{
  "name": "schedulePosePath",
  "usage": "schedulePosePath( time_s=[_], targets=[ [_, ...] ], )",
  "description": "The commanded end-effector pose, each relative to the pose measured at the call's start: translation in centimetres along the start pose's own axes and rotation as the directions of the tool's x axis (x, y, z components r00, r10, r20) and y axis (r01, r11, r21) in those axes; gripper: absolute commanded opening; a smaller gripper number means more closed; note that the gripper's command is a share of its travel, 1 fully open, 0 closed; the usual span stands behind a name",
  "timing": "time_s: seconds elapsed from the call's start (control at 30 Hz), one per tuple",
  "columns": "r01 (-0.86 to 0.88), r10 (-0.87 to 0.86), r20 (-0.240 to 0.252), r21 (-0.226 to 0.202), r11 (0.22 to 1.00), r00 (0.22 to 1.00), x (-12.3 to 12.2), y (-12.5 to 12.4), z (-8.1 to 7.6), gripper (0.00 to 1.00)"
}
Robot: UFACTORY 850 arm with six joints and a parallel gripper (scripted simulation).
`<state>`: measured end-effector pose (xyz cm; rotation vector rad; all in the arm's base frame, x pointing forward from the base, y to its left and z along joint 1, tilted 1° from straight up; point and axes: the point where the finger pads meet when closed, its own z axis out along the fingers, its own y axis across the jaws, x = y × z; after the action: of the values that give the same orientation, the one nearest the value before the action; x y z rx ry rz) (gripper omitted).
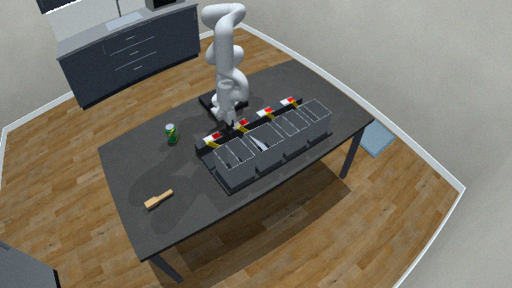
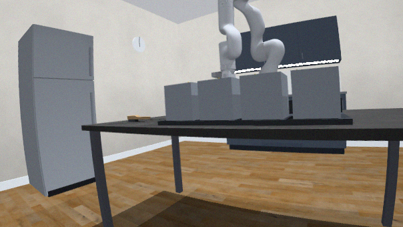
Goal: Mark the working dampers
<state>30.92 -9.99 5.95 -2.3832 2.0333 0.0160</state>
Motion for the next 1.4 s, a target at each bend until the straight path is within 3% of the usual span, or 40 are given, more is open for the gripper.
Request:
schedulePosePath(
  time_s=[0.0, 1.37],
  targets=[
    [0.000, 0.000, -0.001, 0.002, 1.000, 1.000, 0.03, -0.07, -0.03, 0.00],
    [0.000, 0.000, 0.000, 0.002, 1.000, 1.000, -0.72, -0.07, -0.03, 0.00]
  ],
)
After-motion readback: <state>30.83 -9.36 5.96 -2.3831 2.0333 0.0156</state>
